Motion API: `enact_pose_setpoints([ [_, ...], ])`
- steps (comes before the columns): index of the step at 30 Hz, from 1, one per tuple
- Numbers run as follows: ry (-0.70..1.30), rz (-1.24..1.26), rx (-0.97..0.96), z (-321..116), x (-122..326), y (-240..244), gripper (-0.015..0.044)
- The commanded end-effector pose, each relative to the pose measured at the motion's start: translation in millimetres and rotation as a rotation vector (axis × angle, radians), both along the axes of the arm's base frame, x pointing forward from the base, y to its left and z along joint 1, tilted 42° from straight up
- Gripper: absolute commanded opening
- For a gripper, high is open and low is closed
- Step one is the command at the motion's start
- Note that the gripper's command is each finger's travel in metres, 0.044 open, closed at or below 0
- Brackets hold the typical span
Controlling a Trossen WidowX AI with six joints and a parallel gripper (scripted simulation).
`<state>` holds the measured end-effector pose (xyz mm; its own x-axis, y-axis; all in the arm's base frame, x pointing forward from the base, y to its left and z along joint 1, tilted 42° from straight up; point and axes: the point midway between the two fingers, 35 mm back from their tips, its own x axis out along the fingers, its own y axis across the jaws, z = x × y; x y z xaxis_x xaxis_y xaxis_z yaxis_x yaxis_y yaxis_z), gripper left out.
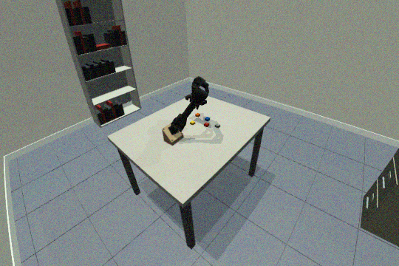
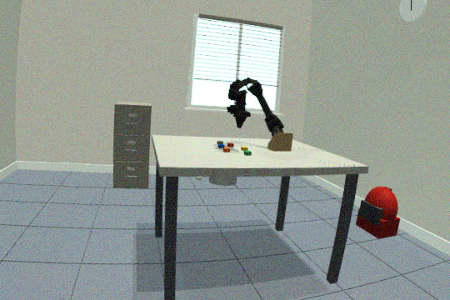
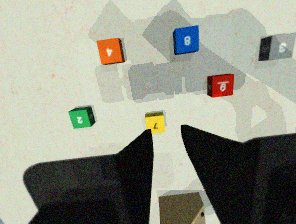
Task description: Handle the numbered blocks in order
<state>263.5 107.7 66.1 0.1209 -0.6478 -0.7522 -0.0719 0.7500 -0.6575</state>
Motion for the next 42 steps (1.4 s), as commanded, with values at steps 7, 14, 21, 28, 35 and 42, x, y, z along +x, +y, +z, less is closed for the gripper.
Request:
enact_pose_setpoints([
  [7,-0.017,-0.008,-0.009,38.3,86.9,-32.4,0.012],
  [14,-0.019,-0.008,-0.01,-13.7,97.3,-78.3,0.0278],
  [21,-0.019,-0.008,-0.012,-21.2,97.4,-85.8,0.04],
  [28,-0.019,-0.008,-0.012,-28.1,98.9,-91.7,0.04],
  [35,-0.019,-0.008,-0.012,-36.6,100.5,-99.3,0.04],
  [42,-0.019,-0.008,-0.013,-45.0,101.7,-107.0,0.04],
])
